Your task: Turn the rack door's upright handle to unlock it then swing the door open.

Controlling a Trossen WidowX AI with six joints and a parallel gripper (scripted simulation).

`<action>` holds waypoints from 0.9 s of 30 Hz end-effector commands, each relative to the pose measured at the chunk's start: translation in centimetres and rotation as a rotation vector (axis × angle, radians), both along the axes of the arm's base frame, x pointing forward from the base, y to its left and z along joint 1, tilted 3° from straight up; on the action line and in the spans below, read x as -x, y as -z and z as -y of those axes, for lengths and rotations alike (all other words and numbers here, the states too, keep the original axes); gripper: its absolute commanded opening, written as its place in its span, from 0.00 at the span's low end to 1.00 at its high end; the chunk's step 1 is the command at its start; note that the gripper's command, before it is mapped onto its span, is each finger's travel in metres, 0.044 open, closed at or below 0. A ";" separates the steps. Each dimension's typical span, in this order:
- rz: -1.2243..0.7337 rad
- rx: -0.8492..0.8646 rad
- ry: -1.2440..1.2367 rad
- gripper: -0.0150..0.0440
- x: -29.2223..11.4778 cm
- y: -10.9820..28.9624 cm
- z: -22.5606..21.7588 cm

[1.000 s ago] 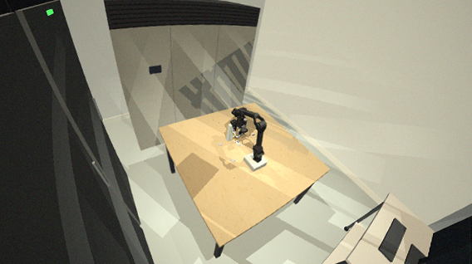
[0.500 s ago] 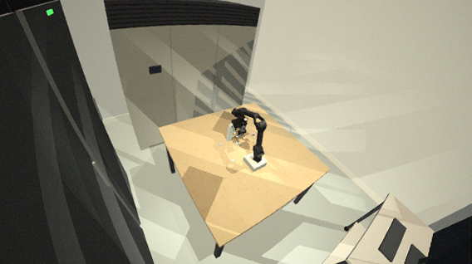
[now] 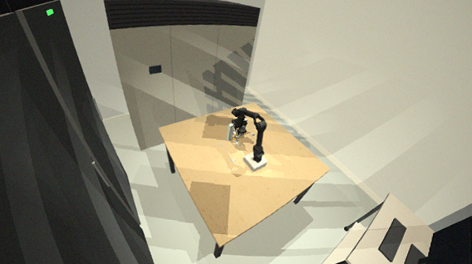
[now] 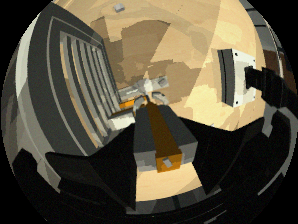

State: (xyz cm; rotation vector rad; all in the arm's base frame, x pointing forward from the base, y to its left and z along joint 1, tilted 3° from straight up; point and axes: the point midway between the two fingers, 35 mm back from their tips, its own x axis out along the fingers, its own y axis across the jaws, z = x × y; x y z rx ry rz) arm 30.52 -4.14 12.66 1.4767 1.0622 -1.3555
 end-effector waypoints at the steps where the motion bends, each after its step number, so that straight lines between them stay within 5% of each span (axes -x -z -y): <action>1: -0.001 0.002 0.003 0.51 0.0 0.0 0.0; 20: -0.001 0.002 0.003 0.30 0.0 0.0 0.0; 27: 0.001 0.006 -0.066 0.30 0.3 0.0 0.1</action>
